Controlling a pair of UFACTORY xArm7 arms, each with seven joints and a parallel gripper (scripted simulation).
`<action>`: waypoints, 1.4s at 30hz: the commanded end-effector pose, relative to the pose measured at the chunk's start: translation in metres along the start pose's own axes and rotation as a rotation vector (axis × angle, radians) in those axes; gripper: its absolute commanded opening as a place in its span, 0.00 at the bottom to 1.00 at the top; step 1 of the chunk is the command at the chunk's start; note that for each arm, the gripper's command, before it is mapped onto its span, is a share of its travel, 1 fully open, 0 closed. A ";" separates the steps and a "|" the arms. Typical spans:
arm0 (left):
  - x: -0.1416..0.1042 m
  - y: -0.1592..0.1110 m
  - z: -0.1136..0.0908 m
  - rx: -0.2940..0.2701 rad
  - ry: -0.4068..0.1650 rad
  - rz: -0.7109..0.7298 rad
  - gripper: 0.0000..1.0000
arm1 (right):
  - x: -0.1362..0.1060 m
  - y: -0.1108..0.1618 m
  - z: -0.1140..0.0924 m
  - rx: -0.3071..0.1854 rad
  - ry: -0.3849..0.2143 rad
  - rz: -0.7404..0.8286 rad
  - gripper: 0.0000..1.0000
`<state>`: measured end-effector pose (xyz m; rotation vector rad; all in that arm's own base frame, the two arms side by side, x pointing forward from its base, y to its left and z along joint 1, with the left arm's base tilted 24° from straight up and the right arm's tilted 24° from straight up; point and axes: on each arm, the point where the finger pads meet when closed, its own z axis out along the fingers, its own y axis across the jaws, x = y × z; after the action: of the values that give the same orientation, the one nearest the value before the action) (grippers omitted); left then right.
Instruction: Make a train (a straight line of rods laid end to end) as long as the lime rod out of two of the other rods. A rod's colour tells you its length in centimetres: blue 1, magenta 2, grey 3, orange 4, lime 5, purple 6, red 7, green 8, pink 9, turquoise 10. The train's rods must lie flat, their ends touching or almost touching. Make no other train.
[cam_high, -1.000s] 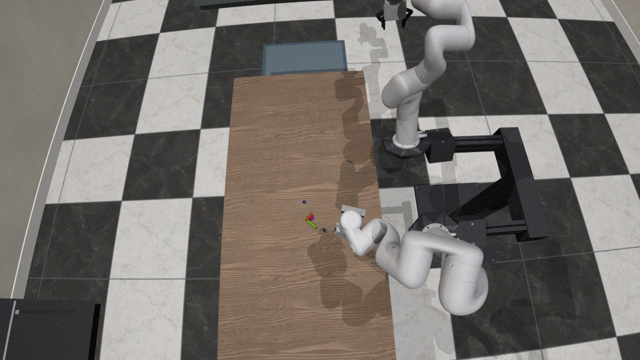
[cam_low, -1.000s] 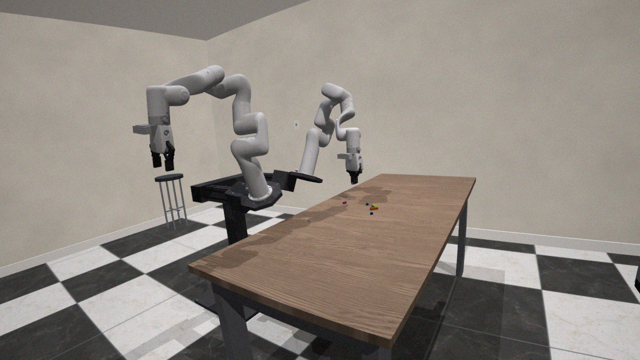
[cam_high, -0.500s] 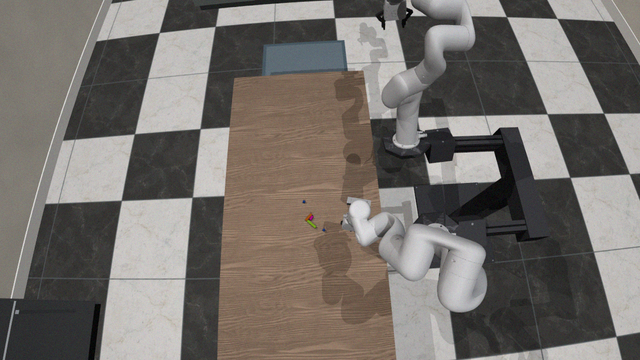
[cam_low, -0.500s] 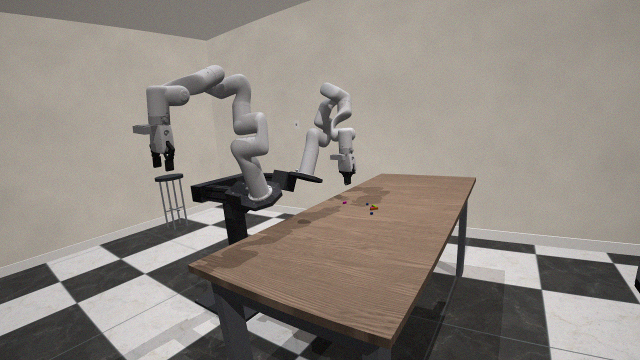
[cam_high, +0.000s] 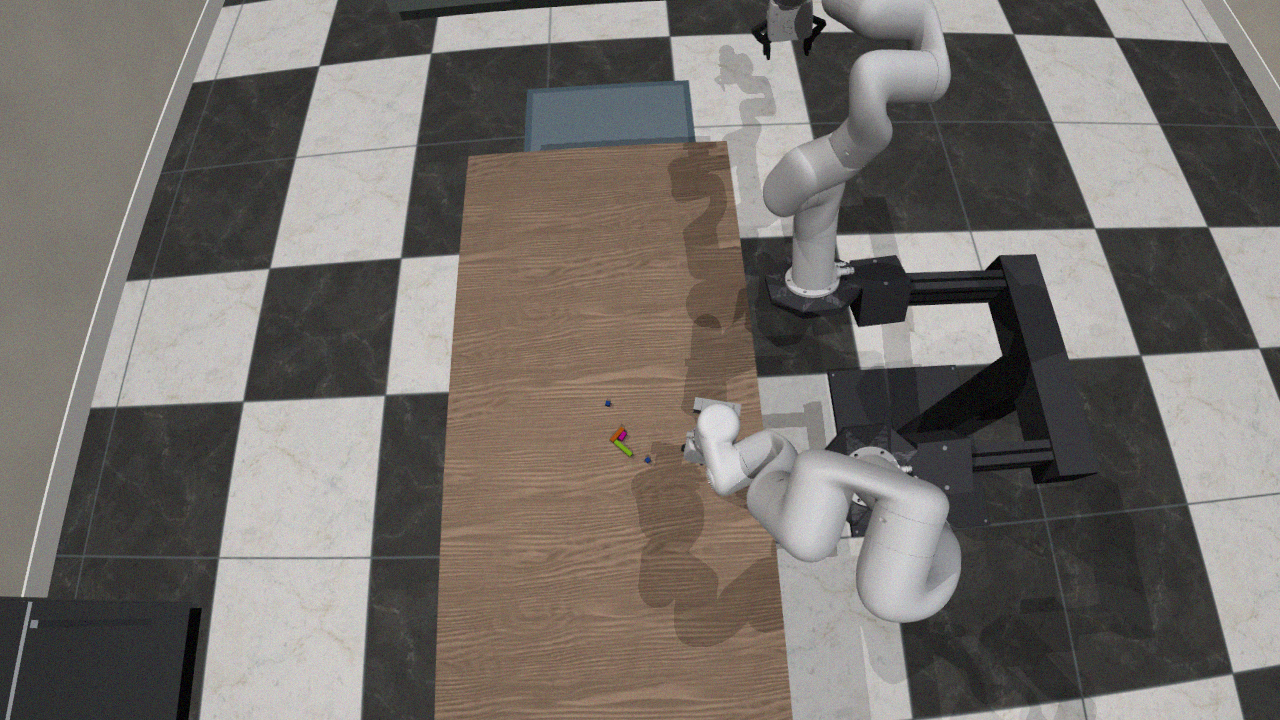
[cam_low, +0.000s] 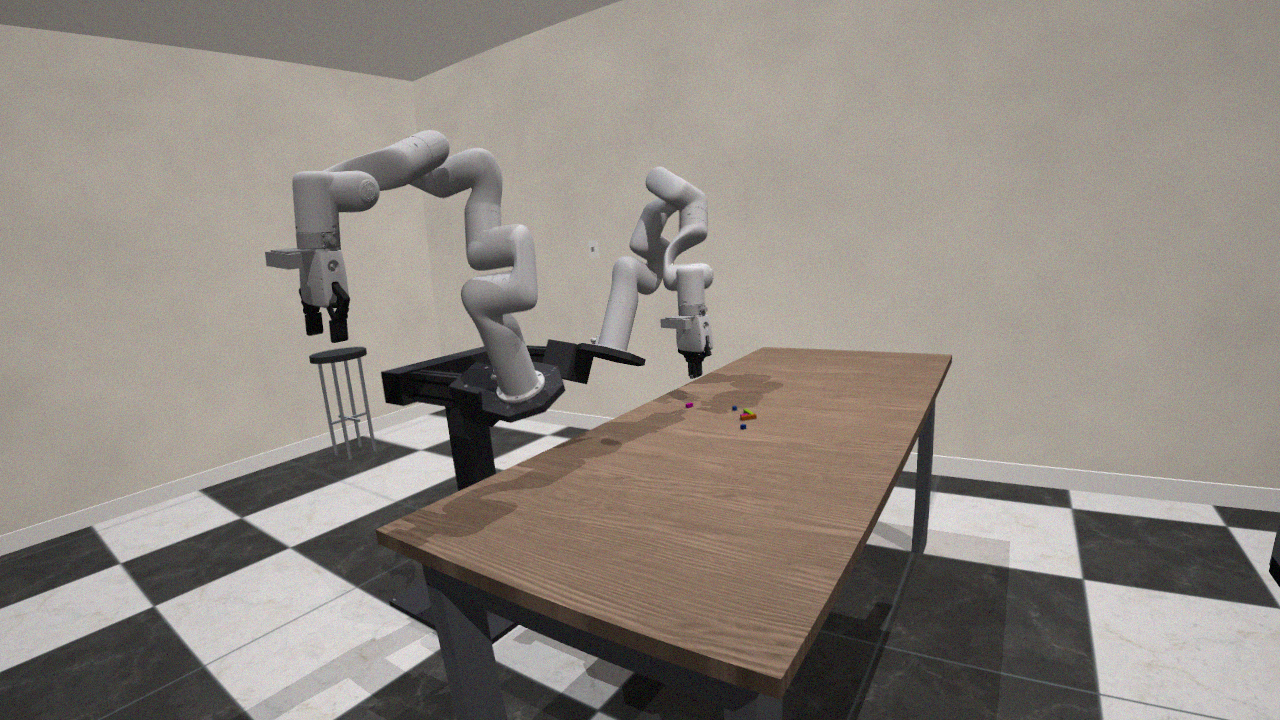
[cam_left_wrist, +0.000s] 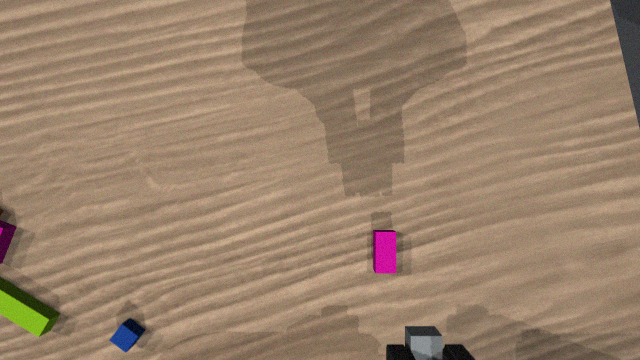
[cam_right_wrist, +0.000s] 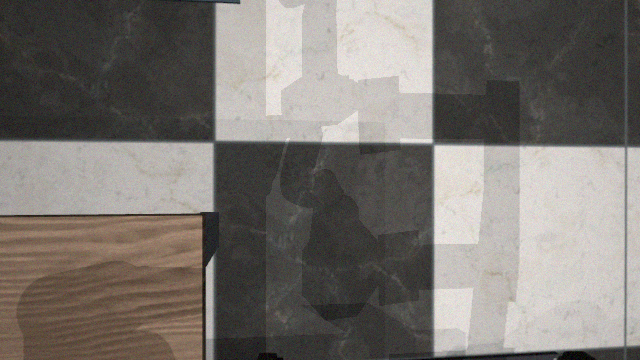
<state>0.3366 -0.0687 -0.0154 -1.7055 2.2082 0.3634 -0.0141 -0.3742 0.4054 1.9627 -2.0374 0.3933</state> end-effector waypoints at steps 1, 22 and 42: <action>0.001 -0.003 0.005 0.008 0.000 0.000 0.06 | 0.001 0.000 -0.002 0.001 0.005 0.001 1.00; 0.002 -0.003 0.064 0.007 0.000 0.000 0.06 | 0.001 0.000 -0.002 0.001 0.005 0.001 1.00; 0.002 -0.003 0.065 0.007 0.000 0.000 0.06 | 0.001 0.000 -0.002 0.001 0.005 0.001 1.00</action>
<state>0.3445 -0.0441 -0.0759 -1.7040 2.2064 0.3599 -0.0141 -0.3742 0.4054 1.9627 -2.0374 0.3933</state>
